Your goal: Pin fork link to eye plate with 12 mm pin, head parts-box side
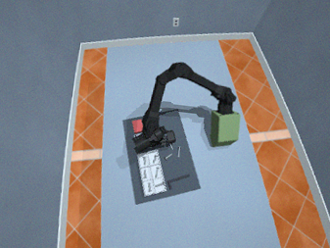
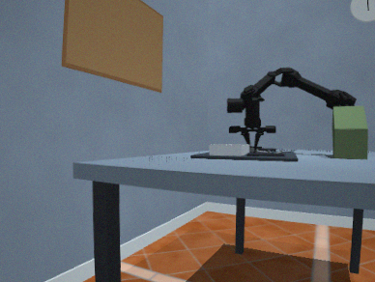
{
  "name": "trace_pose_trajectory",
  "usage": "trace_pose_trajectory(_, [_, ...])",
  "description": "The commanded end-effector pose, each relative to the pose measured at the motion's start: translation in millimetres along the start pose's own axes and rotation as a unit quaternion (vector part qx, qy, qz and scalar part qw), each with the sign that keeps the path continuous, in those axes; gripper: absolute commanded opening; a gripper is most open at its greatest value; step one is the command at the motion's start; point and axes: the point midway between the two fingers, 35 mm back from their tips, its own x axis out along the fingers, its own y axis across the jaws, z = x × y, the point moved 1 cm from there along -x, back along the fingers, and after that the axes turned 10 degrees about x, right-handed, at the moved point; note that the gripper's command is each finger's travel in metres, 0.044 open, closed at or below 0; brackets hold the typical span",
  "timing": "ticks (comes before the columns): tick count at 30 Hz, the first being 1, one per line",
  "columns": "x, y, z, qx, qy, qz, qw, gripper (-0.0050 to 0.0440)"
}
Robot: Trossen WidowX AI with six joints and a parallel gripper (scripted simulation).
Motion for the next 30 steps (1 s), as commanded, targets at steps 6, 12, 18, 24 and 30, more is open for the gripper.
trace_pose_trajectory(6, [-7.5, 6.1, 4.1, 0.009, 0.007, 0.008, 1.000, -0.0050])
trace_pose_trajectory(12, [-7.5, 6.1, 4.1, 0.009, 0.007, 0.008, 1.000, -0.0050])
trace_pose_trajectory(18, [-7.5, 6.1, 4.2, 0.009, 0.007, 0.008, 1.000, -0.0050])
trace_pose_trajectory(24, [-7.4, 6.4, 6.1, 0.009, 0.007, 0.008, 1.000, -0.0050])
trace_pose_trajectory(30, [-6.3, 6.4, 9.1, 0.009, 0.006, 0.008, 1.000, -0.0050])
